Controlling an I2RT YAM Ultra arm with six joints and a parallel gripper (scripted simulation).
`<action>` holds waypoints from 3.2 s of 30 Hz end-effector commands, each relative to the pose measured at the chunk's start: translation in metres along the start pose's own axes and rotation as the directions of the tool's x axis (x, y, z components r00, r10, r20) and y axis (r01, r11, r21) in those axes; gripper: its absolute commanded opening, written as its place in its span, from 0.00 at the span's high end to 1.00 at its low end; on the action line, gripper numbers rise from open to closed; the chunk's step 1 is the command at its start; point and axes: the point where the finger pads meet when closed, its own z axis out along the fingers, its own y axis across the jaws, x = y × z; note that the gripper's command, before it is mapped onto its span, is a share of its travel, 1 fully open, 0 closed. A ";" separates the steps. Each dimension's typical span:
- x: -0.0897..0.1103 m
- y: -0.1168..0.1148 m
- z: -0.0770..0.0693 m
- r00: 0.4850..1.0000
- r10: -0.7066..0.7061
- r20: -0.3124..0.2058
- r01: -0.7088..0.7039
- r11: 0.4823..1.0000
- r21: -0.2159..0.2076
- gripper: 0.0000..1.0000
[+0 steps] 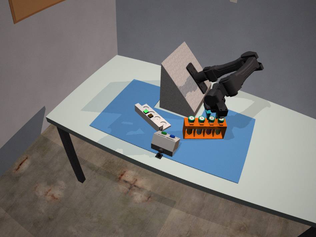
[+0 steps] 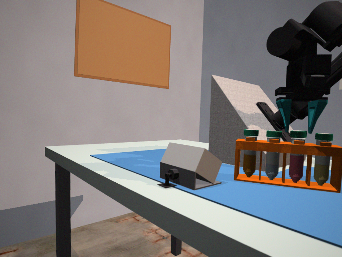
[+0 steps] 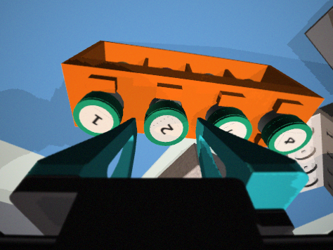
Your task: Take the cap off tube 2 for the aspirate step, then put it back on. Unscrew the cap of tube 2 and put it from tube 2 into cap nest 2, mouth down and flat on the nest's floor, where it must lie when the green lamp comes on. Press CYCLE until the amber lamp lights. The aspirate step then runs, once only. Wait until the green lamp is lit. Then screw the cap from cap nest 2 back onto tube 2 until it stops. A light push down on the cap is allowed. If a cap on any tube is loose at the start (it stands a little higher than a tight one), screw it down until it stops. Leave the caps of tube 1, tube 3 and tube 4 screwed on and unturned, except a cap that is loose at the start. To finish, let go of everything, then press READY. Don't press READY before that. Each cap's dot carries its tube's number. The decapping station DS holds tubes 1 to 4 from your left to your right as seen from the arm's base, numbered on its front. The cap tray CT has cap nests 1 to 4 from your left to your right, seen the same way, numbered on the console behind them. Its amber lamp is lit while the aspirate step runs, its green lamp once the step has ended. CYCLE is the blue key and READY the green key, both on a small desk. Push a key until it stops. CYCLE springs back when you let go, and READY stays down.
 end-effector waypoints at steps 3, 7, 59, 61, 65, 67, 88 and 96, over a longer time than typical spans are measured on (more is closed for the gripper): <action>-0.002 -0.001 -0.002 1.000 -0.004 0.011 0.003 1.000 0.004 0.51; -0.002 -0.001 -0.002 1.000 -0.004 0.011 0.003 1.000 0.004 0.51; -0.002 -0.001 0.006 0.726 0.688 0.011 -0.688 0.726 -0.005 1.00; -0.002 -0.001 0.006 0.679 0.734 0.011 -0.734 0.679 -0.006 1.00; -0.002 -0.001 0.007 0.575 0.818 0.010 -0.818 0.575 -0.007 1.00; -0.002 -0.001 0.007 0.519 0.855 0.009 -0.855 0.519 -0.008 1.00; -0.002 -0.001 0.006 0.570 0.821 0.010 -0.821 0.571 -0.007 0.51; -0.002 -0.001 0.006 0.749 0.662 0.011 -0.662 0.749 -0.005 0.51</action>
